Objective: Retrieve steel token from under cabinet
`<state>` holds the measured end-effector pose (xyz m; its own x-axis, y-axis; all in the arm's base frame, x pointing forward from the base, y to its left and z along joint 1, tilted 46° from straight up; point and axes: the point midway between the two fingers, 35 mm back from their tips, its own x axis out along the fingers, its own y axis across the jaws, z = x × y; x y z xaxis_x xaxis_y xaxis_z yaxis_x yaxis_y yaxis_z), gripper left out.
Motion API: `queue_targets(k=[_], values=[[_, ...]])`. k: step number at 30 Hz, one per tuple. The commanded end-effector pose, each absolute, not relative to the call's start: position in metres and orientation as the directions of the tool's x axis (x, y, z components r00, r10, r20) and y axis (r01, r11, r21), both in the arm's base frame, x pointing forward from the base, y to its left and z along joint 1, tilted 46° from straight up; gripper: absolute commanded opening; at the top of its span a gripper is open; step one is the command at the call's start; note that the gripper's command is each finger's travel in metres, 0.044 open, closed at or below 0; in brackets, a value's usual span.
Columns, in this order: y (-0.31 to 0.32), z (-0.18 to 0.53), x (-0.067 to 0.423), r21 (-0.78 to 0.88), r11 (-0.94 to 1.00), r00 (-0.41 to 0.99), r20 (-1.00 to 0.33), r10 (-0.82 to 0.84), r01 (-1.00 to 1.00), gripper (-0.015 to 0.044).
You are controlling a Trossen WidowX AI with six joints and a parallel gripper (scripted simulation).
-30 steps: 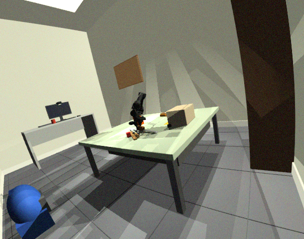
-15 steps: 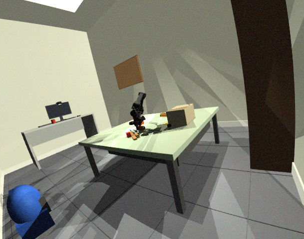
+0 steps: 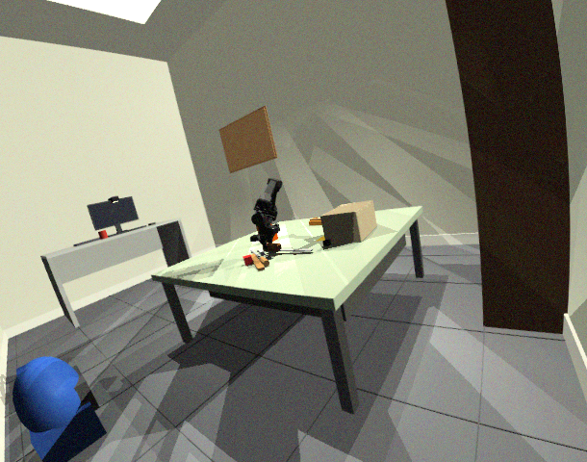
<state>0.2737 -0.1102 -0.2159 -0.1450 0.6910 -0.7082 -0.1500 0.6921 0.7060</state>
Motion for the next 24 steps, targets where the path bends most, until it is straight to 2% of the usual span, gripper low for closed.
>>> queue_targets(k=[1,24], values=[[-0.113,-0.2154,0.2766,0.701,0.688,-0.133,-0.712,0.69,-0.187,0.0],[-0.113,-0.2154,0.2766,0.683,0.636,-0.133,-0.712,0.69,-0.36,0.0]])
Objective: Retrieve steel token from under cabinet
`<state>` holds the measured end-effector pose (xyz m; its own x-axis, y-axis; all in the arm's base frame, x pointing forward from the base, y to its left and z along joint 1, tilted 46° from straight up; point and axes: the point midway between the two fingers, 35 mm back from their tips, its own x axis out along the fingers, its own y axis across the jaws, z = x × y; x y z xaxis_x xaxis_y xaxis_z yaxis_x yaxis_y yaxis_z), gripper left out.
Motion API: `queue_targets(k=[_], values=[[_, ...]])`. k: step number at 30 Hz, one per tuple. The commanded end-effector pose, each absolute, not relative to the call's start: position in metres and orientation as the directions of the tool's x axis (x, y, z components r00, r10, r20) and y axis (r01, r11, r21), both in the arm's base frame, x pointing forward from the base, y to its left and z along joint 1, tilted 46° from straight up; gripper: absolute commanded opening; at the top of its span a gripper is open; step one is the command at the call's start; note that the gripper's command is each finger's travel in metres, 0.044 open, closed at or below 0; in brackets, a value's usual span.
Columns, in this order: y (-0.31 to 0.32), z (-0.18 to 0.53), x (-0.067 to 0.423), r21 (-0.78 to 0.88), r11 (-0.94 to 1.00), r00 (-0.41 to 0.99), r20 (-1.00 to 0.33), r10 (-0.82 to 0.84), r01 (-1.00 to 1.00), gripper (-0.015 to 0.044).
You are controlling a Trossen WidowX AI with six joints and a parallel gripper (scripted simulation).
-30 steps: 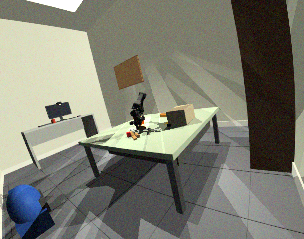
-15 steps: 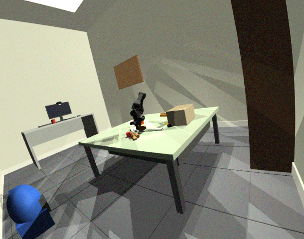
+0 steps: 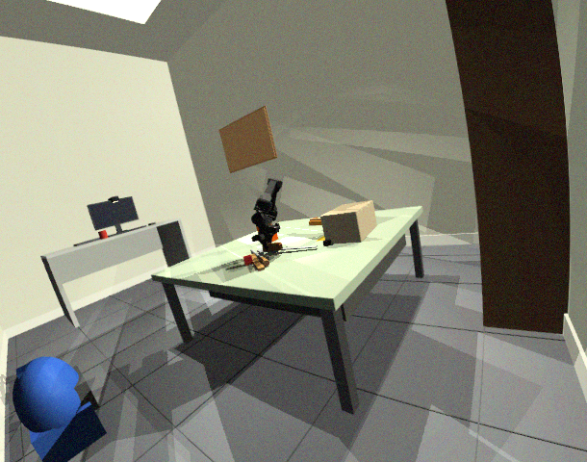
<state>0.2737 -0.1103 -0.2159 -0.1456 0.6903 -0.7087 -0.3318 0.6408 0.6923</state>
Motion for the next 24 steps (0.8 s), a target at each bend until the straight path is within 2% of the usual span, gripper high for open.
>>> queue_targets(k=[1,24], values=[[-0.113,-0.2154,0.2766,0.682,0.633,-0.133,-0.712,0.69,-0.367,0.0],[-0.1129,-0.2153,0.2765,0.64,0.559,-0.133,-0.712,0.69,-0.527,0.0]])
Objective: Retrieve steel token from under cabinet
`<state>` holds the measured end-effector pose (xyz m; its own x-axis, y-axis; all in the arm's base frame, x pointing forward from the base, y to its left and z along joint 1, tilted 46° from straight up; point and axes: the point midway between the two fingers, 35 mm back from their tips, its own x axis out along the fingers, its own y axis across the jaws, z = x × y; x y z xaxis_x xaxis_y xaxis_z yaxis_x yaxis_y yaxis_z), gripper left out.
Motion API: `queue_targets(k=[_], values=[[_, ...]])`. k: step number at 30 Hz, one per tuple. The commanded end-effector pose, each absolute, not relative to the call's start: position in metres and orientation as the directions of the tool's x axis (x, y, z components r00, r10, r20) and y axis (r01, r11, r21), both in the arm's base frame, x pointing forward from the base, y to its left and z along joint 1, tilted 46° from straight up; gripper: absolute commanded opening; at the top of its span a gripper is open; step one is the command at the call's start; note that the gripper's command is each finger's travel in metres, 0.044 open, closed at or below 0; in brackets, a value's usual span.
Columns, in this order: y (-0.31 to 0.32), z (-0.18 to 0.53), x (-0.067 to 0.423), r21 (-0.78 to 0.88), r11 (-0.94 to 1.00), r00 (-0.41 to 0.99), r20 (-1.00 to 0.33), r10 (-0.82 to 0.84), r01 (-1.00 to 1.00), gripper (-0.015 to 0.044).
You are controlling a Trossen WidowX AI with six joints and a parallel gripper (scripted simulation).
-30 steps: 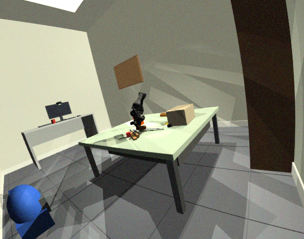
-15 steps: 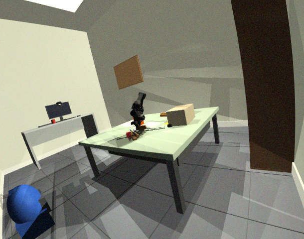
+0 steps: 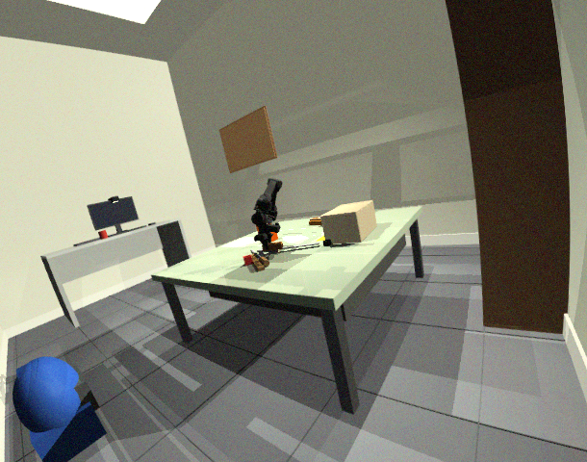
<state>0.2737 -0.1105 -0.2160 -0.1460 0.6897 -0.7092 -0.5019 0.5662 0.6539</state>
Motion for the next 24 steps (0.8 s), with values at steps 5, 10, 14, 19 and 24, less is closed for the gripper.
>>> queue_targets(k=[5,10,14,19,24], values=[[-0.1129,-0.2153,0.2765,0.628,0.54,-0.133,-0.712,0.69,-0.56,0.0],[-0.1129,-0.2153,0.2765,0.615,0.521,-0.133,-0.712,0.69,-0.592,0.0],[-0.1129,-0.2153,0.2764,0.604,0.505,-0.133,-0.712,0.69,-0.617,0.0],[-0.1129,-0.2153,0.2764,0.589,0.484,-0.133,-0.712,0.69,-0.647,0.0],[-0.1107,-0.2137,0.2792,0.587,0.481,-0.133,-0.712,0.69,-0.651,0.0]])
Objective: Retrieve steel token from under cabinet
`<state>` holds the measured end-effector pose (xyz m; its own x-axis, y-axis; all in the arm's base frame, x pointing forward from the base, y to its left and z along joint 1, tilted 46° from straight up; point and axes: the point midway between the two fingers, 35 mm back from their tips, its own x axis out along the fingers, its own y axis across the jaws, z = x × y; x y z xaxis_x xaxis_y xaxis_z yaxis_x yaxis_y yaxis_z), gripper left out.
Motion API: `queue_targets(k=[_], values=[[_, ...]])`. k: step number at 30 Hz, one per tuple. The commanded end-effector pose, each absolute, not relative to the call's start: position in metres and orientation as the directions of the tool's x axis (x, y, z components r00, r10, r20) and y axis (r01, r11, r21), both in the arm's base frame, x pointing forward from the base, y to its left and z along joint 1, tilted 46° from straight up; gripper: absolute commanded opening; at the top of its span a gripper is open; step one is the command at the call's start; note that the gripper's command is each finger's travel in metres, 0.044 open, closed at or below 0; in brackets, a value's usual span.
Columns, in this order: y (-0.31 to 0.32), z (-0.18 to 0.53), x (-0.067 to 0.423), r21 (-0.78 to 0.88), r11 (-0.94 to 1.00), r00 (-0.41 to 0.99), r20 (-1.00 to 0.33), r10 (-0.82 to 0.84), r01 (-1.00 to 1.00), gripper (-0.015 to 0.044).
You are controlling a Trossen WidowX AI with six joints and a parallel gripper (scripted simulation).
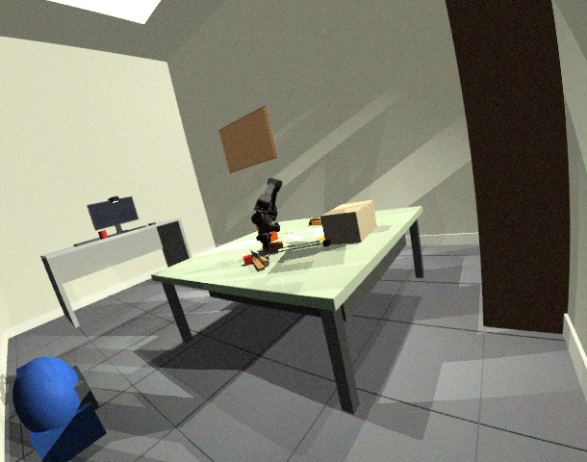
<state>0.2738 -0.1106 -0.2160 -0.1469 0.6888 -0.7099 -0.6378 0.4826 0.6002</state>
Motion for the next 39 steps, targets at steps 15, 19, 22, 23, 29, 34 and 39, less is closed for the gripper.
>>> queue_targets(k=[15,19,22,23,29,34,39], values=[[-0.097,-0.204,0.297,0.578,0.465,-0.132,-0.71,0.691,-0.671,0.0],[-0.094,-0.202,0.3,0.576,0.463,-0.132,-0.71,0.692,-0.673,0.0],[-0.094,-0.203,0.3,0.576,0.463,-0.132,-0.71,0.692,-0.673,0.0],[-0.093,-0.204,0.3,0.576,0.463,-0.132,-0.71,0.692,-0.673,0.0],[-0.088,-0.208,0.299,0.577,0.463,-0.132,-0.71,0.692,-0.673,0.0],[-0.089,-0.209,0.297,0.577,0.461,-0.141,-0.714,0.686,-0.675,0.0053],[-0.089,-0.209,0.297,0.577,0.46,-0.145,-0.715,0.684,-0.675,0.0184]])
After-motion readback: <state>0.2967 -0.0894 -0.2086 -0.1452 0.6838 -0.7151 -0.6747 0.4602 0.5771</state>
